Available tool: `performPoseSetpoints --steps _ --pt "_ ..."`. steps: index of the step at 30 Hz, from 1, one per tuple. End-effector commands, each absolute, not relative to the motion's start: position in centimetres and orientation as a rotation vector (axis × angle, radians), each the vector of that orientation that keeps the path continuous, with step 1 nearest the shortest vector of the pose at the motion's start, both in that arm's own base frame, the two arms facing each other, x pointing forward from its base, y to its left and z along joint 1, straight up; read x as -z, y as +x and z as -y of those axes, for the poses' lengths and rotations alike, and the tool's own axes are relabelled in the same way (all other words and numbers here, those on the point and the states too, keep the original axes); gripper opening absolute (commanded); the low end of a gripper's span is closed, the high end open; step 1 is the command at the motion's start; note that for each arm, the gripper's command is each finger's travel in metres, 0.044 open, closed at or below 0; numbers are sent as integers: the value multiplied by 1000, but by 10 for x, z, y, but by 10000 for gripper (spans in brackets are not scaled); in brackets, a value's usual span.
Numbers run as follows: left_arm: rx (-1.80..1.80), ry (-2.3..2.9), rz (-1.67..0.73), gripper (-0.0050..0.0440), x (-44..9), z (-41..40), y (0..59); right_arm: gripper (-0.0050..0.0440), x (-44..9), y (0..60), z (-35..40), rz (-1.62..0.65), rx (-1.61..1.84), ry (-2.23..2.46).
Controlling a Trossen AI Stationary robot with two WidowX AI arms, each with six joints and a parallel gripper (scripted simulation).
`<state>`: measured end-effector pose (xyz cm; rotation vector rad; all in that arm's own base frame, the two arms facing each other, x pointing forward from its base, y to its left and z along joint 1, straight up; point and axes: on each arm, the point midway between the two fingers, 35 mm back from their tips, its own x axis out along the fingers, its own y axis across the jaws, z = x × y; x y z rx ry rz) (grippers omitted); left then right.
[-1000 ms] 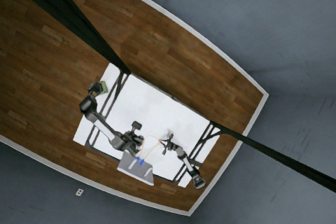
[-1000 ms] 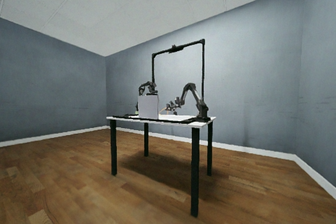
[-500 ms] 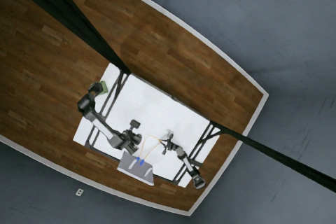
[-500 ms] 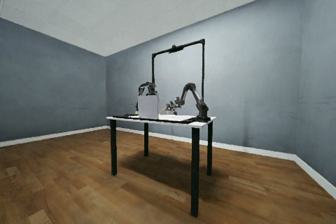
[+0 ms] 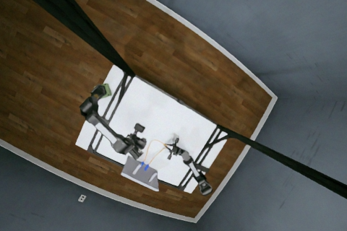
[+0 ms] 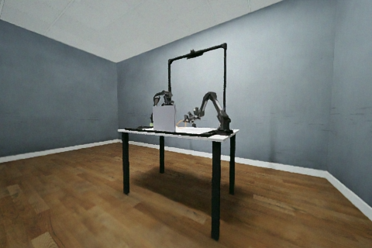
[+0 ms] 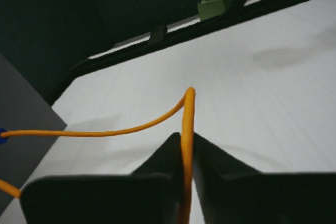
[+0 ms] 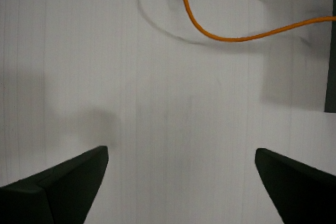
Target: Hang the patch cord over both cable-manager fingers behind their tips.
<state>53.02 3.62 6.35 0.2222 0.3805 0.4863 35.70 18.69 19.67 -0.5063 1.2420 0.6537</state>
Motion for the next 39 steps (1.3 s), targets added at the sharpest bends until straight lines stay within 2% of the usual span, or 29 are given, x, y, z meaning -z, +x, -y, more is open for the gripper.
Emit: performPoseSetpoints --steps 1,39 --pt "-488 207 -342 25 -82 -37 536 440 -209 355 -185 -1207 -655 -500" --pt "-493 201 -346 25 -83 -39 537 440 -209 355 -185 -1207 -655 -500"
